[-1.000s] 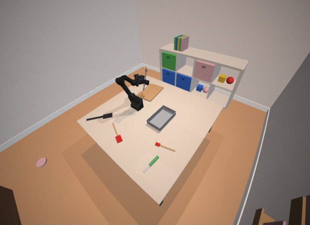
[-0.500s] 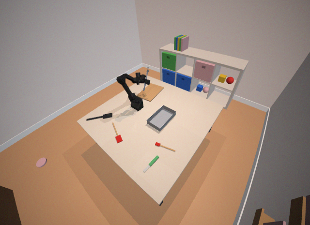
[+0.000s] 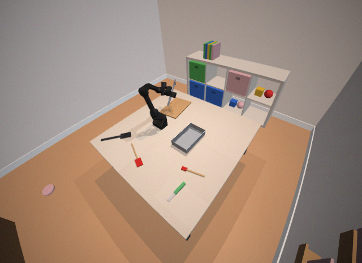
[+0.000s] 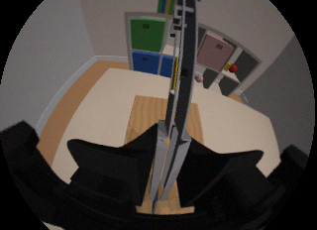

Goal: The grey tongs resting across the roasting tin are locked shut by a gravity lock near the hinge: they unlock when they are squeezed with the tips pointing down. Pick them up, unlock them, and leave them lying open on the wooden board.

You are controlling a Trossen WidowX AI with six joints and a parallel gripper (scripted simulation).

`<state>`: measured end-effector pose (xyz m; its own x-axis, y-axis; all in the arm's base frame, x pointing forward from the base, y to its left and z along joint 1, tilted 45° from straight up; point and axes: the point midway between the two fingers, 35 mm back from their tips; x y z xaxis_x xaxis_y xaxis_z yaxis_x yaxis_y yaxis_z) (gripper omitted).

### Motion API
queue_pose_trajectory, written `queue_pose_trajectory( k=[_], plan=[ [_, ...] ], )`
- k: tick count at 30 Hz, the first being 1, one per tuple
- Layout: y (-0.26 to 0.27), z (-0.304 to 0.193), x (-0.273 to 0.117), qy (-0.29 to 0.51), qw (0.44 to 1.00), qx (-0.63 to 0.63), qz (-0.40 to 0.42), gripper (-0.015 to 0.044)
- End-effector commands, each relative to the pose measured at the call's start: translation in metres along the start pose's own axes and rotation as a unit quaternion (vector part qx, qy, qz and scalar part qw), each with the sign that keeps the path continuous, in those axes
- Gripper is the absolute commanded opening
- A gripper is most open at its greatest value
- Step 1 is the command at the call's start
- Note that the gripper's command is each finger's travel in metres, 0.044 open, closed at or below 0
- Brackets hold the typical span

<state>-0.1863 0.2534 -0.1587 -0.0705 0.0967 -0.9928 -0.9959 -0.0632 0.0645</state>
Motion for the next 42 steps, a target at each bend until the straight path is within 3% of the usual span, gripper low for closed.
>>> queue_pose_trajectory(
  k=[1, 42],
  plan=[
    [0.003, 0.007, 0.002, 0.012, 1.000, -0.004, -0.002, -0.0150],
    [0.002, 0.009, 0.009, 0.272, 0.960, -0.010, -0.062, -0.0150]
  ],
)
Point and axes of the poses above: the point midway between the two fingers, 35 mm back from their tips, its own x axis out along the fingers, its own y axis across the jaws, z = x × y, and after that the axes turned 15 degrees about x, right-handed
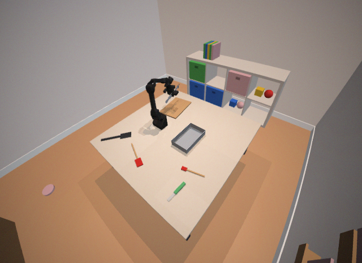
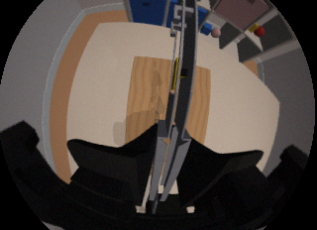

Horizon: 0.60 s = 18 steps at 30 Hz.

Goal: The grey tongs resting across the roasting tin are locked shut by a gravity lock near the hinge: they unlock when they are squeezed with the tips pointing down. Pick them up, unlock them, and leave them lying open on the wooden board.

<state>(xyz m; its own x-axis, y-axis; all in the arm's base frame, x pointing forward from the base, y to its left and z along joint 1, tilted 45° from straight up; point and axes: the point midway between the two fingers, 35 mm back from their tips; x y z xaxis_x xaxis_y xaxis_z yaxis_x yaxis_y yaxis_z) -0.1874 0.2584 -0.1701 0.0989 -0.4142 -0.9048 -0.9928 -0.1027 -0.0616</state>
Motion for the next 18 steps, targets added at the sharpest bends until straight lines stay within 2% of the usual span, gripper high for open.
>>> queue_pose_trajectory(
  k=[1, 18],
  plan=[
    [0.001, 0.003, -0.006, 0.014, 1.000, -0.002, 0.003, -0.0150],
    [-0.002, -0.006, -0.019, 0.126, 0.992, 0.004, -0.007, -0.0150]
  ],
)
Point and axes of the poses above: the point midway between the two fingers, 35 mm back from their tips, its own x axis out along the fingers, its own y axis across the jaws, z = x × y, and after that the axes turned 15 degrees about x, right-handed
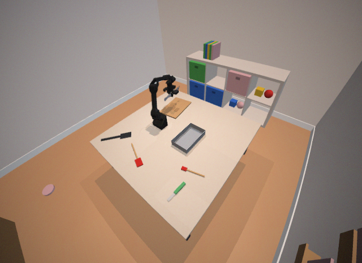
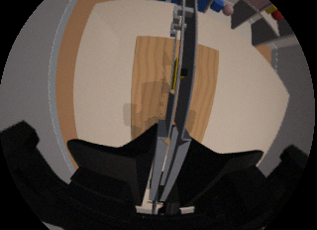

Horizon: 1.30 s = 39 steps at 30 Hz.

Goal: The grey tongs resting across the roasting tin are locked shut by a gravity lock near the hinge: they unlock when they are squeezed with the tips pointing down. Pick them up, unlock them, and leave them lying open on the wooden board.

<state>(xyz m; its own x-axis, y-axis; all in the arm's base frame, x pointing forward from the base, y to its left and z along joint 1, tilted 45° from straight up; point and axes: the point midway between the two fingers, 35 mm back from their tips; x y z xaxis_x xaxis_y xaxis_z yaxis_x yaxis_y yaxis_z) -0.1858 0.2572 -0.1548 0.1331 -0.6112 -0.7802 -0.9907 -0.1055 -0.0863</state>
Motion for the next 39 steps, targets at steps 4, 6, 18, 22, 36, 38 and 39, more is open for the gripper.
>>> queue_pose_trajectory(
  k=[4, 6, 18, 22, 36, 38, 39],
  plan=[
    [0.000, -0.003, -0.010, 0.034, 0.999, 0.000, 0.004, -0.0150],
    [0.000, -0.003, -0.010, 0.038, 0.999, 0.000, 0.004, -0.0150],
    [0.000, -0.003, -0.003, 0.038, 0.999, 0.000, 0.004, -0.0150],
    [0.001, -0.003, 0.004, 0.038, 0.999, 0.000, 0.004, -0.0150],
    [0.003, -0.003, 0.027, 0.038, 0.999, 0.000, 0.004, -0.0150],
    [0.003, -0.003, 0.030, 0.038, 0.999, 0.000, 0.004, -0.0150],
    [0.003, -0.003, 0.032, 0.038, 0.999, 0.000, 0.004, -0.0150]
  ],
)
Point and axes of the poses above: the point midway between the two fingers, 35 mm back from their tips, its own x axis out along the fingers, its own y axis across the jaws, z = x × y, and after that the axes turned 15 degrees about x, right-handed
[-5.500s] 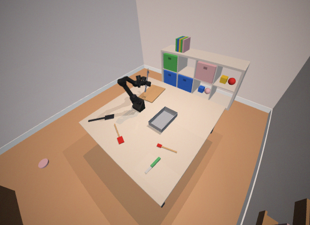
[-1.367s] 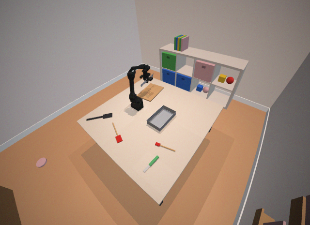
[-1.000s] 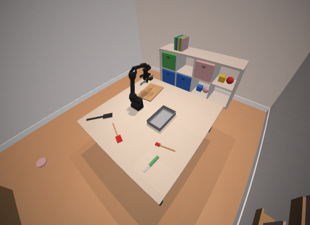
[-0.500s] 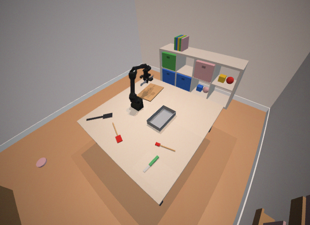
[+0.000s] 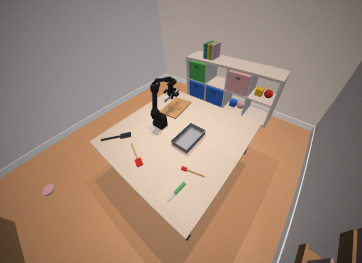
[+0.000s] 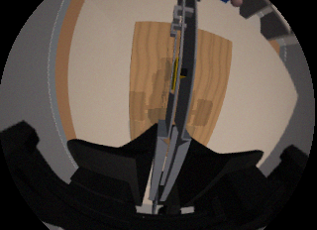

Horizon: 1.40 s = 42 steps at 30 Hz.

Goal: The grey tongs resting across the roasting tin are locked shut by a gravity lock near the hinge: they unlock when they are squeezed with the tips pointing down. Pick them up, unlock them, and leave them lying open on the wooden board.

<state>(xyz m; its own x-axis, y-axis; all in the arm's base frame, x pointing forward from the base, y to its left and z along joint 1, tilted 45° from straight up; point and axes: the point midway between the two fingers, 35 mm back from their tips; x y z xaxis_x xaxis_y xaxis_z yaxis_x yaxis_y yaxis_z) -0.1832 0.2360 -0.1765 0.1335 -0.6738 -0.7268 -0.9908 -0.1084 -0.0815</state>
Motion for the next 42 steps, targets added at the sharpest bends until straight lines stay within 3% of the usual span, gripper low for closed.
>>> queue_pose_trajectory(
  k=[1, 42],
  plan=[
    [0.002, 0.001, 0.003, -0.003, 1.000, 0.002, 0.003, -0.0150],
    [0.000, -0.003, 0.070, -0.002, 1.000, 0.002, 0.004, -0.0150]
  ],
)
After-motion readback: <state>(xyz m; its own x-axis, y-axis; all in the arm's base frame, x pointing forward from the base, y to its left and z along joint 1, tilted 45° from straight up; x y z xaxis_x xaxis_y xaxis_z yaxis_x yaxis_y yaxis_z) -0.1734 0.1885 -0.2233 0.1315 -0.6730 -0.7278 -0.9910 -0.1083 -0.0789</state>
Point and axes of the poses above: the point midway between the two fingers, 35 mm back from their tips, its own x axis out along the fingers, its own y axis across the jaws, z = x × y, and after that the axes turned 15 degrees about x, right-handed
